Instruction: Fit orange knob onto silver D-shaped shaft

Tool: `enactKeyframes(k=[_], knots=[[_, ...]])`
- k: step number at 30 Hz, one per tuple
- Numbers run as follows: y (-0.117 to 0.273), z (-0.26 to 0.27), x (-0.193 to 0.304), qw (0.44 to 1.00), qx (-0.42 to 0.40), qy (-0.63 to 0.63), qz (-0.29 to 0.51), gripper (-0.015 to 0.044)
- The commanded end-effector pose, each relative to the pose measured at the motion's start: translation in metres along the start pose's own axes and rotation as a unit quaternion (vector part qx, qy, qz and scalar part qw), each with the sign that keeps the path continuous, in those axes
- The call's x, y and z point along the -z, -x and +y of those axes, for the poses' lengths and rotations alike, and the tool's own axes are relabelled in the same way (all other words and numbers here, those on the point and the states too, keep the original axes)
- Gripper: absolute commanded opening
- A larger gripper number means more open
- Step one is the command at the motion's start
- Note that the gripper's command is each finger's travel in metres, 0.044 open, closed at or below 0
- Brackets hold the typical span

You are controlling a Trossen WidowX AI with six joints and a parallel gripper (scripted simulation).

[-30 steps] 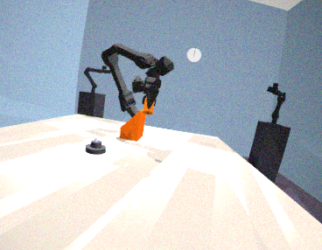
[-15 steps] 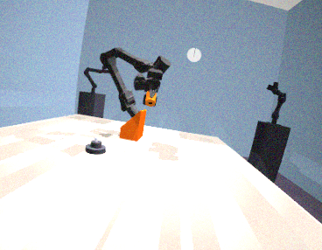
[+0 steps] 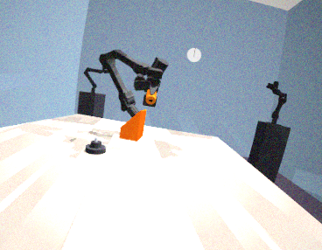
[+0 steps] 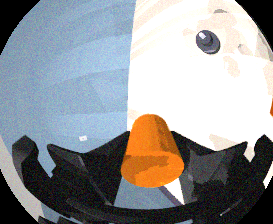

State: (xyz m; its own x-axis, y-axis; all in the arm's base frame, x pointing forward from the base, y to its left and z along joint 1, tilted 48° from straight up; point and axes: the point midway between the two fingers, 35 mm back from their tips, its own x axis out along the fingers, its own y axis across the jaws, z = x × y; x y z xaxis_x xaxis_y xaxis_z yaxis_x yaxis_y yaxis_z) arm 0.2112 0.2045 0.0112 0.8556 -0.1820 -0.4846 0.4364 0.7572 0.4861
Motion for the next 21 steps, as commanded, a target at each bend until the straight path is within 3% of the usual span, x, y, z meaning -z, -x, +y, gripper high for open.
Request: enactKeyframes(k=[1,21], knots=[[0.0022,0.0025,-0.0017,1.000,-0.024,-0.004,-0.002,0.0000],[-0.0002,-0.0021,0.0003,1.000,-0.028,0.001,0.000,0.0000]])
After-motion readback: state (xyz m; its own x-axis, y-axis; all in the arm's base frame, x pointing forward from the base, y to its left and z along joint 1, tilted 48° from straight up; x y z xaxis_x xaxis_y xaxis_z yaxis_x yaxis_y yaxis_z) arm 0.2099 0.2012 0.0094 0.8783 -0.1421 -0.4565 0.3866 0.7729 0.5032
